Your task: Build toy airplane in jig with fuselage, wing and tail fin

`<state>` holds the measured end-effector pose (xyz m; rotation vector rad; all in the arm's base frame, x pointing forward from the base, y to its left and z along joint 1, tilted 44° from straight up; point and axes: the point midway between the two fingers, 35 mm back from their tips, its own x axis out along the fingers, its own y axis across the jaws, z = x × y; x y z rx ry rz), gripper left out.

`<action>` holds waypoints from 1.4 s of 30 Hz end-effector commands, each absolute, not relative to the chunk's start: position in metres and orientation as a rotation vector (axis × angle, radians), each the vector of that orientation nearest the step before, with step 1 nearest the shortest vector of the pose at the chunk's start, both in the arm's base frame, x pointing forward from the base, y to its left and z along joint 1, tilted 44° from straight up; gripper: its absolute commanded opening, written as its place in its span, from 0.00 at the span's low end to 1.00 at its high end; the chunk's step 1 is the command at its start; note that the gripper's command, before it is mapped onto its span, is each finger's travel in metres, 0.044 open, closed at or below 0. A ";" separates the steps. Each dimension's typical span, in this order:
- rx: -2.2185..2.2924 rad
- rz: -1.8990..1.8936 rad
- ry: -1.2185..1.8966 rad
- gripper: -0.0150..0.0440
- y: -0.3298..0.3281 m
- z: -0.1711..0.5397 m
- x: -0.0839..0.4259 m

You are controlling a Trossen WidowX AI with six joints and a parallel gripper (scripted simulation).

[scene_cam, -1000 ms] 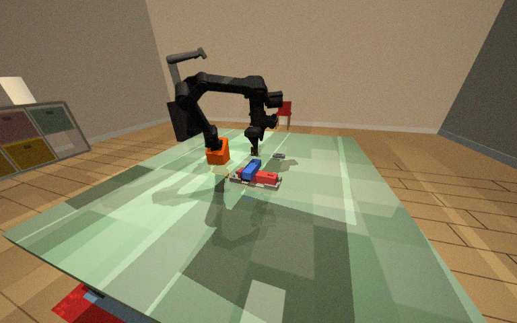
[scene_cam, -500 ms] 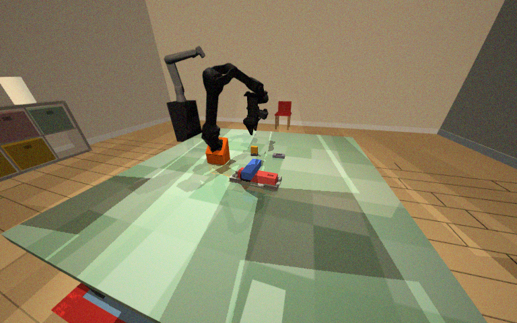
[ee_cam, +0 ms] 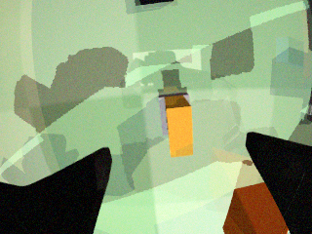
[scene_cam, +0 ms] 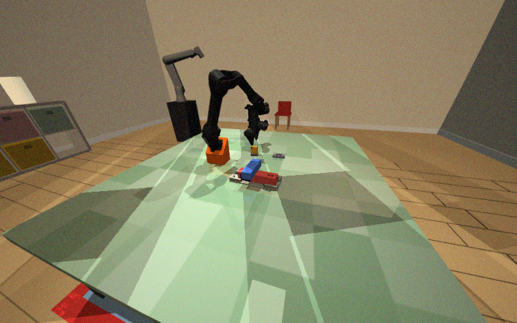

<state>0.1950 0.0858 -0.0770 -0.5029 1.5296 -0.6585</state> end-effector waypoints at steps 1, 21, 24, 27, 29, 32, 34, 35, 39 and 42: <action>-0.516 -0.662 1.534 1.00 0.079 -0.082 0.193; -0.516 -0.662 1.534 1.00 0.058 -0.104 0.192; -0.516 -0.662 1.534 1.00 0.055 -0.108 0.192; -0.516 -0.662 1.534 1.00 0.052 -0.111 0.191; -0.517 -0.662 1.533 1.00 0.049 -0.113 0.191; -0.517 -0.663 1.533 1.00 0.046 -0.116 0.190; -0.517 -0.663 1.533 1.00 0.044 -0.118 0.189; -0.517 -0.663 1.533 1.00 0.043 -0.119 0.189; -0.517 -0.663 1.533 0.91 0.042 -0.120 0.189; -0.517 -0.663 1.533 0.78 0.042 -0.120 0.189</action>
